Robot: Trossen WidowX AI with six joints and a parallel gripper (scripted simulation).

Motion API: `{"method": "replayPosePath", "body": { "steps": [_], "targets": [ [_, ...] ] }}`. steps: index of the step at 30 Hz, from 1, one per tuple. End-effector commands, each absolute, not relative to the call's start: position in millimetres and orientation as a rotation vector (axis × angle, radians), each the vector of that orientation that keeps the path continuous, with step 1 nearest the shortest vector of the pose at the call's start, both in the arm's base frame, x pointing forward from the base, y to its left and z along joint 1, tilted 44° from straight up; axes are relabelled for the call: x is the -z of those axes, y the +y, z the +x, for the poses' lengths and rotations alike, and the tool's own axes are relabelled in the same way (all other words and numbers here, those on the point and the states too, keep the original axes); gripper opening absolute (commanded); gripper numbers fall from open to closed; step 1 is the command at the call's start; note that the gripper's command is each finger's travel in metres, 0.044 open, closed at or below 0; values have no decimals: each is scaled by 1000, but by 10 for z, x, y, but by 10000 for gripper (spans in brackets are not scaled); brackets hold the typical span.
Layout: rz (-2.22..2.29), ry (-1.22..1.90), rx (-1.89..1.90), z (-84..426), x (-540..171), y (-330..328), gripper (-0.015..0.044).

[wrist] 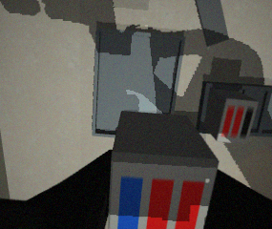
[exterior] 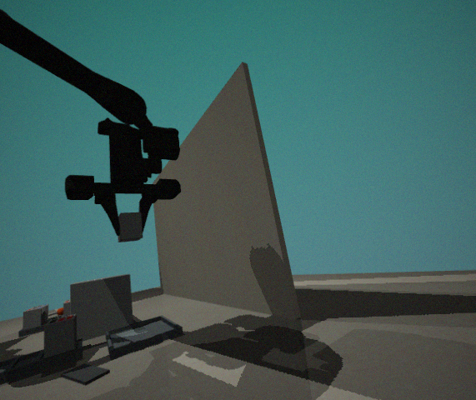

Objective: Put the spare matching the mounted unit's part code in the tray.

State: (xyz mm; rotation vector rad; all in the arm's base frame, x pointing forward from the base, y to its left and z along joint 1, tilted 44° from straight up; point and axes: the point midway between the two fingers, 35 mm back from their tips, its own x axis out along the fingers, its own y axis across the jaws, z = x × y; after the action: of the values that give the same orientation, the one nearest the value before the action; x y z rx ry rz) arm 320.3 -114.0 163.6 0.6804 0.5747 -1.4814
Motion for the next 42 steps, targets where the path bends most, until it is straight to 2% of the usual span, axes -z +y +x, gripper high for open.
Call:
{"method": "replayPosePath", "body": {
  "steps": [1,42],
  "targets": [
    [678,568,1475,3270,-1659,-1152,0],
    [684,573,1475,3354,-1361,-1418,0]
  ]
}}
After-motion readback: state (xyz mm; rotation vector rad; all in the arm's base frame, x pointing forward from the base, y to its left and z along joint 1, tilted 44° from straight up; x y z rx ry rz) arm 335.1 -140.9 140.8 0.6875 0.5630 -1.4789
